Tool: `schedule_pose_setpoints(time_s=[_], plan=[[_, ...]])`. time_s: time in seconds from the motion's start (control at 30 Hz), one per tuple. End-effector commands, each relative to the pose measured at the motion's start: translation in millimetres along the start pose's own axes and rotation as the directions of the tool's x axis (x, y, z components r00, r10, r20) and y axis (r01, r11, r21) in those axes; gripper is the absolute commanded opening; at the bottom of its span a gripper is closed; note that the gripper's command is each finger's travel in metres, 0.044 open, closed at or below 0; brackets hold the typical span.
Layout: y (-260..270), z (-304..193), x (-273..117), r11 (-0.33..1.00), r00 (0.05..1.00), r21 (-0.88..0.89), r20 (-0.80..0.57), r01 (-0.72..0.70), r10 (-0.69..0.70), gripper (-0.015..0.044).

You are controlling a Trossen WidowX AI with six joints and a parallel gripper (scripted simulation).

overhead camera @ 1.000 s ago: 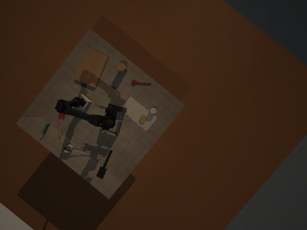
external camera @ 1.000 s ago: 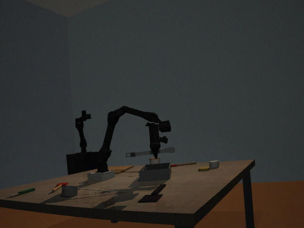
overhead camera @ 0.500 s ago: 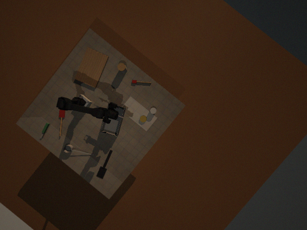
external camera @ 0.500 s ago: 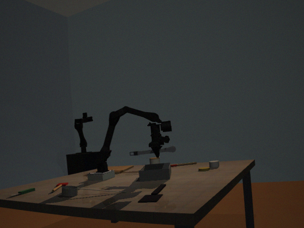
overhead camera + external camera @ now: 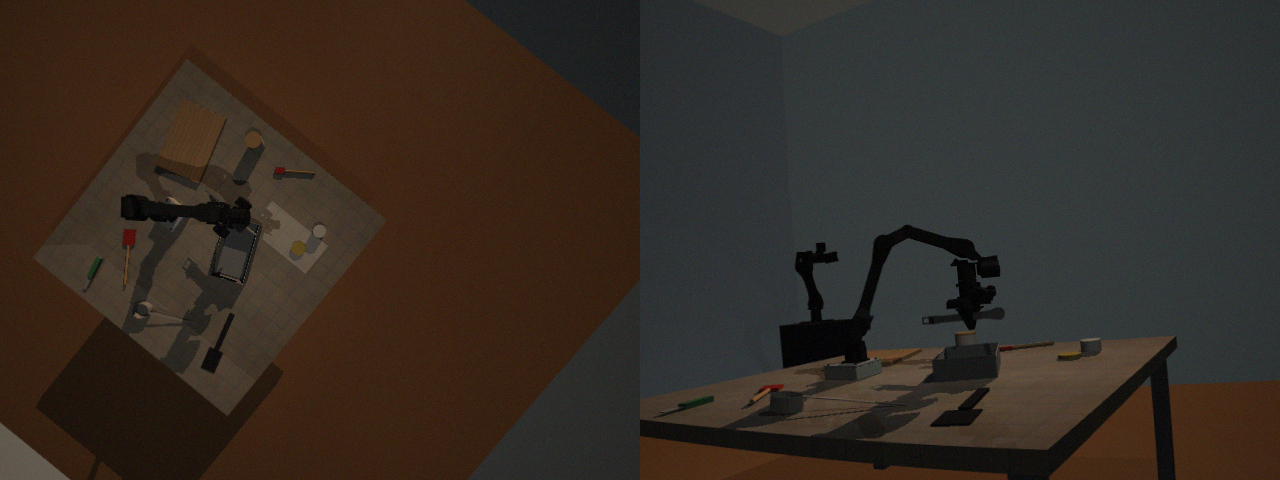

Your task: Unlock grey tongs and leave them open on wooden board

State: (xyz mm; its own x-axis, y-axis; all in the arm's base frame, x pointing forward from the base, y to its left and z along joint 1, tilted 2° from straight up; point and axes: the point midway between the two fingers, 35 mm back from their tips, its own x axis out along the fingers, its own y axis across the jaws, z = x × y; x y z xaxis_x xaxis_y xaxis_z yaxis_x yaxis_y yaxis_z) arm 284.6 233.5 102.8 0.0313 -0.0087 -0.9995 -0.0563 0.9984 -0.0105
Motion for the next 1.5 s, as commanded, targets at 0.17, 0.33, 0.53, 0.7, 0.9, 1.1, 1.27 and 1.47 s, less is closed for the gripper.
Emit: schedule_pose_setpoints(time_s=[0.17, 0.33, 0.53, 0.7, 0.9, 1.1, 1.27, 1.47], plan=[[37.4, -30.3, -1.6, 0.986, 1.0, 0.168, -0.002, -0.009, 0.01, -0.015], [55.8, -48.8, -1.9, 0.964, 1.0, 0.266, -0.004, -0.01, 0.011, -0.015], [76.1, -72.6, -2.2, 0.925, 1.0, 0.381, -0.007, -0.009, 0.013, -0.015], [91.4, -93.7, -2.5, 0.881, 1.0, 0.472, -0.009, -0.007, 0.013, -0.015], [107.7, -120.3, -3.0, 0.818, 1.0, 0.576, -0.011, -0.005, 0.013, -0.015], [111.4, -127.0, -3.1, 0.8, 1.0, 0.6, -0.011, -0.004, 0.013, -0.015], [114.3, -132.5, -3.3, 0.857, 1.0, 0.515, -0.011, -0.007, 0.014, -0.015], [120.6, -145.3, -3.7, 0.957, 1.0, 0.29, -0.012, -0.011, 0.015, -0.015]])
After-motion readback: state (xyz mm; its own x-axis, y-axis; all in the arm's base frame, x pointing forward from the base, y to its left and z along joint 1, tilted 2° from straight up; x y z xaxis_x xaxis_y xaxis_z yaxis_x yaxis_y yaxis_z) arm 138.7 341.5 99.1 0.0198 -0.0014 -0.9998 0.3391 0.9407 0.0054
